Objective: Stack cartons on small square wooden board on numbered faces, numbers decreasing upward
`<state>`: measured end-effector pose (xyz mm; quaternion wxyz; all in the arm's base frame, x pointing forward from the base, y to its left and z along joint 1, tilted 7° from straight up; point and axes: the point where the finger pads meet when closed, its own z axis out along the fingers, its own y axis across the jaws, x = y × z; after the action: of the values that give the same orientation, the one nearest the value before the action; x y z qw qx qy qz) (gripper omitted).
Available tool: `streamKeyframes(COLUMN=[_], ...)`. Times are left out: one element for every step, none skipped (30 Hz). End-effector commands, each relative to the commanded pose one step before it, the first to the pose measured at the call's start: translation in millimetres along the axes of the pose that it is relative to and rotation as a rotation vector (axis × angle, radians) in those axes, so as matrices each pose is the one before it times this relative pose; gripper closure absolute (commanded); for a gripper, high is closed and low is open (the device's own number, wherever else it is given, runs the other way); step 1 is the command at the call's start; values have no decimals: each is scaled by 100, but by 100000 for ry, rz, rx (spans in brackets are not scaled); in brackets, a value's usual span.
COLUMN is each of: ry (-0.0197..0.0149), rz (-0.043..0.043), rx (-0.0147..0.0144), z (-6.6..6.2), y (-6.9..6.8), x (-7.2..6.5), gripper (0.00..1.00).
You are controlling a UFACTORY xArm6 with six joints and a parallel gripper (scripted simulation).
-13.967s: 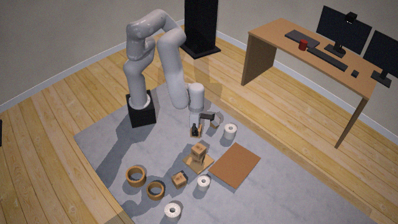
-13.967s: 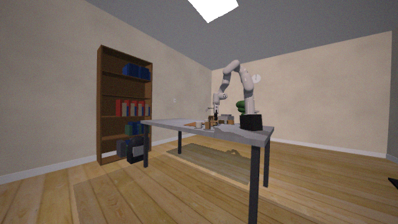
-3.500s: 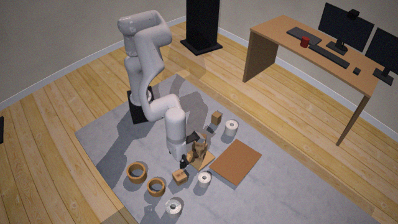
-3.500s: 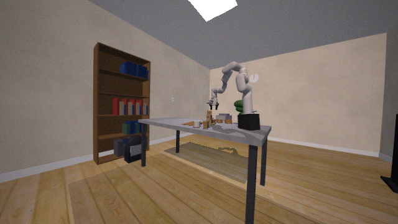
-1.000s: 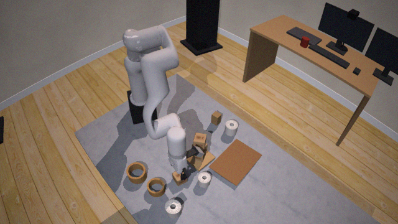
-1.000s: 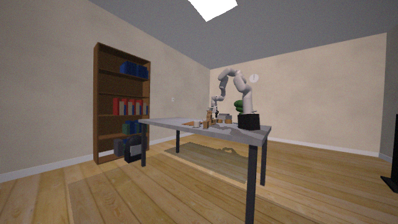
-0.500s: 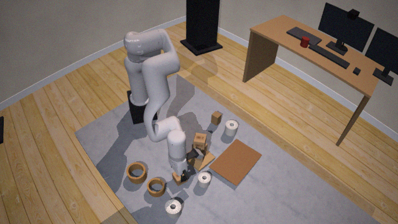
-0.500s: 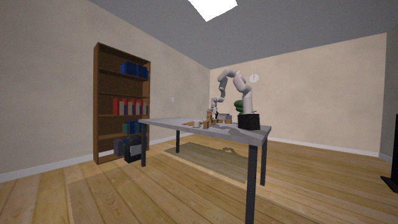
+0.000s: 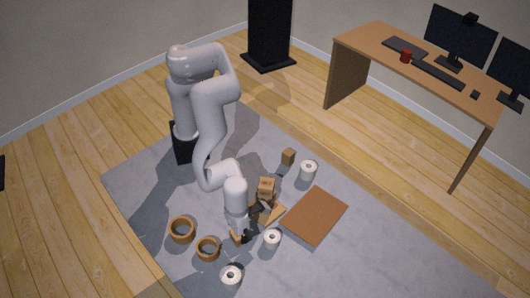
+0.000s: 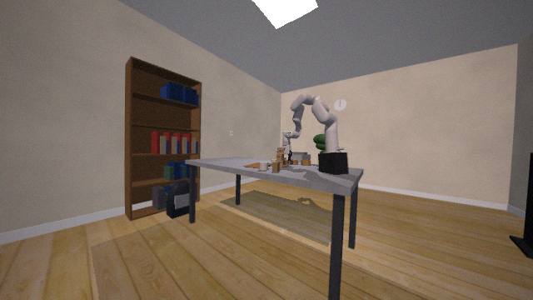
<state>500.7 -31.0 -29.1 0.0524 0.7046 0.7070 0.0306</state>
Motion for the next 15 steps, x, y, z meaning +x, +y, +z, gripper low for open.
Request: streamKeyframes(ry=[-36,-2,-1,-1,-1,0,0,-1,-1,-1,-1,-1,0,0,0], rz=[4,0,0,0,0,0,0,0,0,0,0,0,0,0,0], rx=[-409,0,0,0,0,0,0,0,0,0,0,0,0,0,0], z=[280,83,81,78,76,0,0,74,72,70,67,65,63,61,59], y=[202,4,4,3,3,0,0,3,3,3,2,2,2,2,2], x=[-14,-1,-1,0,0,0,0,0,0,0,0,0,0,0,0], gripper=[0,0,0,0,0,0,0,0,0,0,0,0,0,0,0])
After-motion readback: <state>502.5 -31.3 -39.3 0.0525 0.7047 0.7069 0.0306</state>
